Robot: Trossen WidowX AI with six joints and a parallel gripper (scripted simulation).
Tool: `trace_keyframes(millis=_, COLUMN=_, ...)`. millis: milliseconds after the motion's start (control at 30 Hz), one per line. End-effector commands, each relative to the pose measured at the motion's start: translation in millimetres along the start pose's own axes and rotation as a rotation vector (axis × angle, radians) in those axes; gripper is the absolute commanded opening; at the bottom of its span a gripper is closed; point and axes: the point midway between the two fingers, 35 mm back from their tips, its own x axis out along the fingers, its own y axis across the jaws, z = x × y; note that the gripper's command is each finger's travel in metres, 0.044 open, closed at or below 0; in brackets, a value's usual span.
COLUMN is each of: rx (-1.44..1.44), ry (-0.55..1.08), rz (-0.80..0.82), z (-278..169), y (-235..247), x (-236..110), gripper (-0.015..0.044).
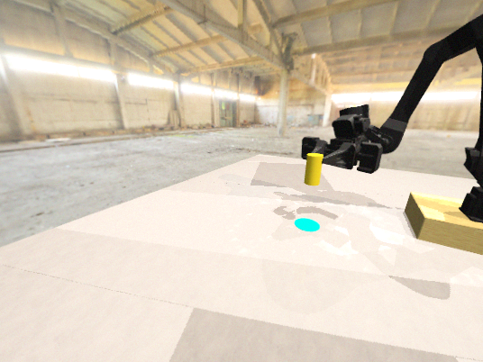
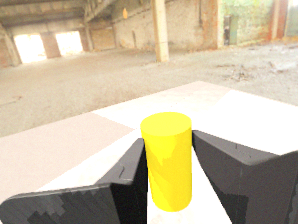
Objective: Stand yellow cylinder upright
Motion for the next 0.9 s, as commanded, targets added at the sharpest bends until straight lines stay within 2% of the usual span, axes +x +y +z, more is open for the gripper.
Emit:
trace_keyframes(millis=0, rx=0.003, ry=-0.001, rz=0.004, z=-4, y=0, x=0, gripper=0.0105)
trace_keyframes(millis=867, rx=0.004, ry=-0.001, rz=0.004, z=-74, y=-1, x=7, gripper=0.0105)
